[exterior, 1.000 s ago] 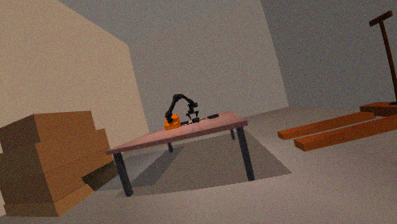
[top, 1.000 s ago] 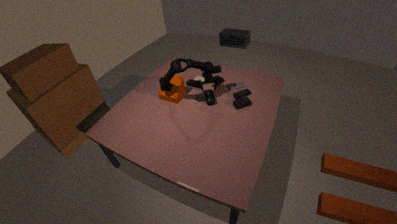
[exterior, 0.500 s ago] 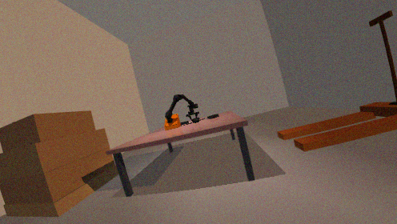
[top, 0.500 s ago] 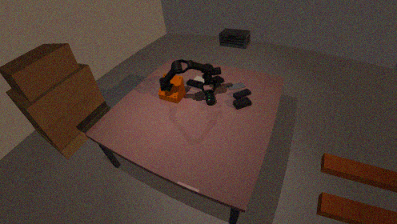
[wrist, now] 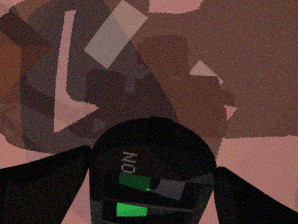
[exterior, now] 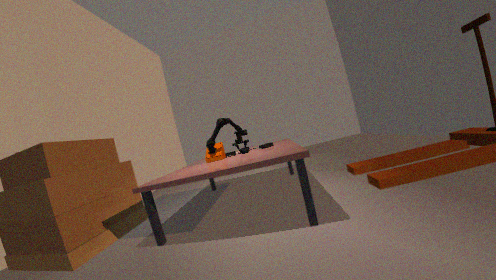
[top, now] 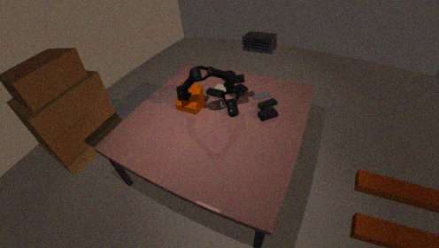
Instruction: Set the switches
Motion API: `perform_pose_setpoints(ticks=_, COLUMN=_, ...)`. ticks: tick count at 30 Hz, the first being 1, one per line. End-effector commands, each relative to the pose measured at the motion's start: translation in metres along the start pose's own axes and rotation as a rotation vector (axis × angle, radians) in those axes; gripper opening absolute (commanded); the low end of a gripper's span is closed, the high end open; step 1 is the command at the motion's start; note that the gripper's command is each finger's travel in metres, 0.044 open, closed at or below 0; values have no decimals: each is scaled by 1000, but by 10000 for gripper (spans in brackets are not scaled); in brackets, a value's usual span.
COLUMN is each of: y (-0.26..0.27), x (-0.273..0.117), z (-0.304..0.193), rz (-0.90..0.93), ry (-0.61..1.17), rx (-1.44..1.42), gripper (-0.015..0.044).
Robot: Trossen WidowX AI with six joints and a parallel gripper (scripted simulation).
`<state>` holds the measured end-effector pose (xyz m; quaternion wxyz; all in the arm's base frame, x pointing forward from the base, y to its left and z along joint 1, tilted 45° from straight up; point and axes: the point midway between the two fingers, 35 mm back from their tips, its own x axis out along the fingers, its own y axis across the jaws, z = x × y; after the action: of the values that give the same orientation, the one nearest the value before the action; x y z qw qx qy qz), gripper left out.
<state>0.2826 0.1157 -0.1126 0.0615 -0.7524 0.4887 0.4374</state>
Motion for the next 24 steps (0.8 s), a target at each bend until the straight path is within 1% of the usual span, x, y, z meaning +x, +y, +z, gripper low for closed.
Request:
perform_pose_setpoints(ticks=1, y=0, x=0, z=1, rz=-1, ry=4, rx=-5, gripper=110)
perform_pose_setpoints(ticks=5, y=1, x=0, z=4, rz=-1, ry=3, rx=-5, gripper=5)
perform_pose_setpoints(ticks=17, y=5, x=0, z=16, rz=-1, ry=3, rx=-5, gripper=0)
perform_pose_setpoints(ticks=18, y=3, x=0, z=9, rz=-2, ry=12, rx=-6, gripper=26)
perform_pose_setpoints(ticks=24, y=3, x=0, z=9, rz=-2, ry=12, rx=-6, gripper=184)
